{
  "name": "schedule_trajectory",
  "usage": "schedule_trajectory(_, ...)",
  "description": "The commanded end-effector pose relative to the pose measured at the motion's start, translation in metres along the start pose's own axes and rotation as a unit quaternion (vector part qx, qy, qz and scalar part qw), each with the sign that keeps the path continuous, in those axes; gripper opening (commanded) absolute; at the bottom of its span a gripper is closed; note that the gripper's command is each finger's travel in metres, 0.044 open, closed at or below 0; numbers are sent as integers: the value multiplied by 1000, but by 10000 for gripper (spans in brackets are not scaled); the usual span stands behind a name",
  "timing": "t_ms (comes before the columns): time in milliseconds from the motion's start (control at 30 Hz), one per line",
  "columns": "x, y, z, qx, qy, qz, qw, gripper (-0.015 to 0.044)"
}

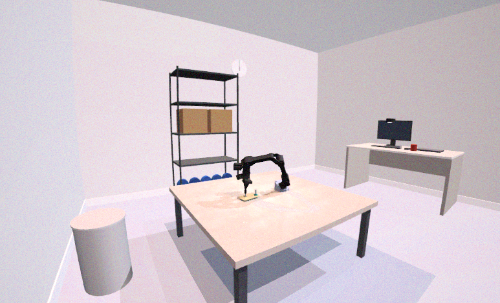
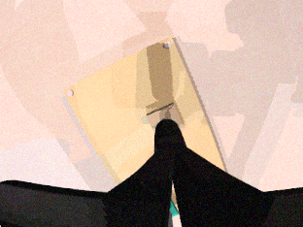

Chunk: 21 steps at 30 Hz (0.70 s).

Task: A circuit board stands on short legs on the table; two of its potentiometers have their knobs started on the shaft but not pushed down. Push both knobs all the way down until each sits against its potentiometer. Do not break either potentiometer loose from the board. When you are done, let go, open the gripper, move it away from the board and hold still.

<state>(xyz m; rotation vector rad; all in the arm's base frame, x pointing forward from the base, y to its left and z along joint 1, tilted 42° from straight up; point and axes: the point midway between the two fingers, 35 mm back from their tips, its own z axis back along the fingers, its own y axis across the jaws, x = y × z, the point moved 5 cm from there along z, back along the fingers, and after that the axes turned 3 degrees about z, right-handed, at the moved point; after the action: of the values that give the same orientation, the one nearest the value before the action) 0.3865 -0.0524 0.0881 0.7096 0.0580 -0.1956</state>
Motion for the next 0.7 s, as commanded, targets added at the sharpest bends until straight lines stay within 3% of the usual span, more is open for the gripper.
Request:
schedule_trajectory(0, 2, 4, -23, 5, 18, 7, 1000, 0)
schedule_trajectory(667, 2, 4, -29, 5, 18, 7, 1000, 0)
